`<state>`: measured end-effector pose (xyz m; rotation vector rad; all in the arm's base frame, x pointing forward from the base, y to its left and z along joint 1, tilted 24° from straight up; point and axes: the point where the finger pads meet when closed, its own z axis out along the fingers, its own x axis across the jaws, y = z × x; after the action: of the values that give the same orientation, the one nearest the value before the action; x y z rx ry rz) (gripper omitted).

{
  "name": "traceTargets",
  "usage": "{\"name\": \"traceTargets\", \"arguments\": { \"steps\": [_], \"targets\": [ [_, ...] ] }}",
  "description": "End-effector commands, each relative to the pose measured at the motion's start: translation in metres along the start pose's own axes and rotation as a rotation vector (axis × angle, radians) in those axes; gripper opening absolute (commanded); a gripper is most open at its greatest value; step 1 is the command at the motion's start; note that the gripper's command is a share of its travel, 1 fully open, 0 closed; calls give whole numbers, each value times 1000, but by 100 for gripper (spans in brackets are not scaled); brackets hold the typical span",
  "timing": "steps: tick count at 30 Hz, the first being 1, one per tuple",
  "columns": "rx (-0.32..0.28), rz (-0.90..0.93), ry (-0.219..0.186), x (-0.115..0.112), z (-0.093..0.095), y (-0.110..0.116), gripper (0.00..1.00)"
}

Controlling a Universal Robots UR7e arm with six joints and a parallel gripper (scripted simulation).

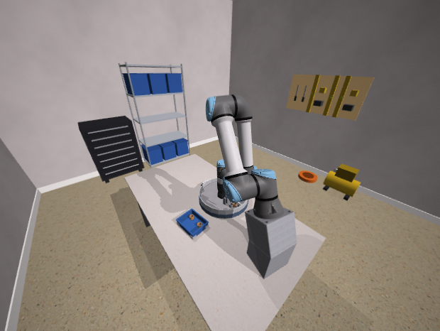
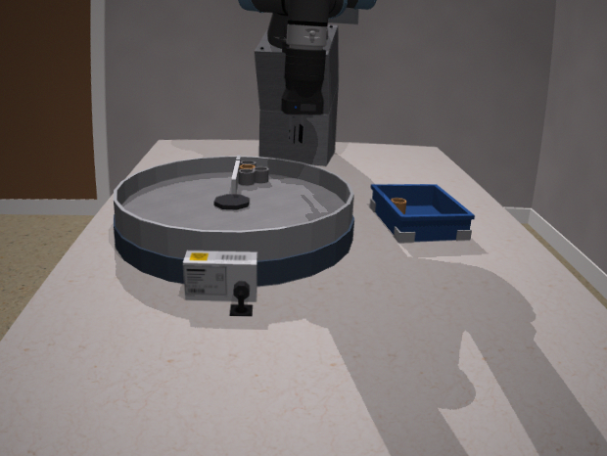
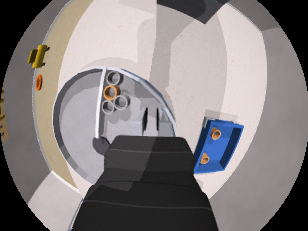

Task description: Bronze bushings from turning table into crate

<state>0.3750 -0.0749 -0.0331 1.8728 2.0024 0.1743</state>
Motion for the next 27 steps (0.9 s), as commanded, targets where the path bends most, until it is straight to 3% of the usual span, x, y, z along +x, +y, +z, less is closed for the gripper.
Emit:
{"name": "traceTargets", "arguments": {
  "steps": [1,11,16,27],
  "targets": [
    [-7,-100,7,-27,1,-13,40],
    [-7,-100,7,-27,1,-13,40],
    [-4,-267,3,-72,3,-35,40],
    [-4,-267,3,-72,3,-35,40]
  ]
}}
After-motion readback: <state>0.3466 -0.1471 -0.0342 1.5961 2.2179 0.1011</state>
